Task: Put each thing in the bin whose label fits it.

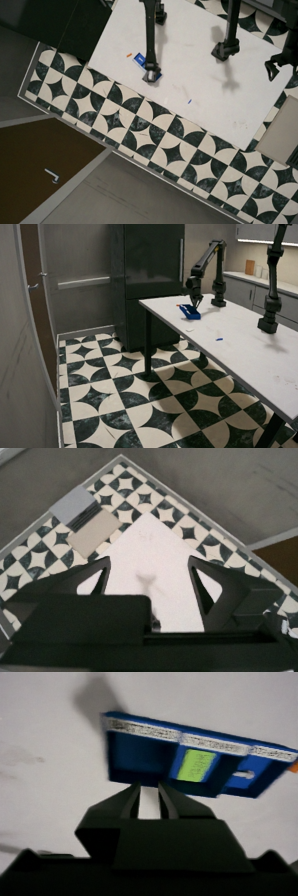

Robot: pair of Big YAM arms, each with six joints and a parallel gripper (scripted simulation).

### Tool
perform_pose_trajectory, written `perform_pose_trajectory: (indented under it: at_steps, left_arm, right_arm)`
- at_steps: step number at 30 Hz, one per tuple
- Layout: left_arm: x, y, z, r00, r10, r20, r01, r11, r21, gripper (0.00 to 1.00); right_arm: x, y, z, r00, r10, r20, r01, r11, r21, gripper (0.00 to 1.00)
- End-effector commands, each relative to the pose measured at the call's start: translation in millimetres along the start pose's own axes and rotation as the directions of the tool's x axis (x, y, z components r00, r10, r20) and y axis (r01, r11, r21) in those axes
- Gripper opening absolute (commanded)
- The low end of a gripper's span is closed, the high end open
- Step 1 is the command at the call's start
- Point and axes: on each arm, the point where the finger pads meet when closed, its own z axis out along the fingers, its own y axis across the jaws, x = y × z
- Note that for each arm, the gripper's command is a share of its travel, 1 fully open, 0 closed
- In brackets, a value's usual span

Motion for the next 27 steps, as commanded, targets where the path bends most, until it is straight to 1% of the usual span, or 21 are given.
perform_pose_trajectory:
  at_steps: [1, 3, 5, 20, 22, 27]
  left_arm:
    - [-8, -4, -23, 0.999, 0.009, 0.042, -0.009, 1.0, 0.008, 1.0]
    - [-8, -4, -23, 0.999, 0.009, 0.042, -0.009, 1.0, 0.008, 1.0]
    - [-8, -4, -23, 0.999, 0.009, 0.042, -0.009, 1.0, 0.008, 1.0]
    - [-8, -4, -23, 0.999, 0.009, 0.042, -0.009, 1.0, 0.008, 1.0]
    - [-8, -4, -23, 0.999, 0.009, 0.042, -0.009, 1.0, 0.008, 1.0]
    - [-8, -4, -23, 0.999, 0.009, 0.042, -0.009, 1.0, 0.008, 1.0]
  right_arm:
    - [-23, 40, -18, 0.999, 0.023, 0.036, -0.022, 0.999, -0.024, 0.23]
    - [-24, 57, -18, 0.999, 0.023, 0.036, -0.022, 0.999, -0.025, 0.23]
    - [-24, 57, -18, 0.999, 0.023, 0.036, -0.022, 0.999, -0.025, 0.23]
    - [-30, 184, -21, 0.999, 0.023, 0.034, -0.022, 0.999, -0.029, 0.23]
    - [-30, 184, -21, 0.999, 0.023, 0.034, -0.022, 0.999, -0.029, 0.23]
    - [-32, 226, -21, 0.999, 0.023, 0.033, -0.022, 0.999, -0.031, 0.23]
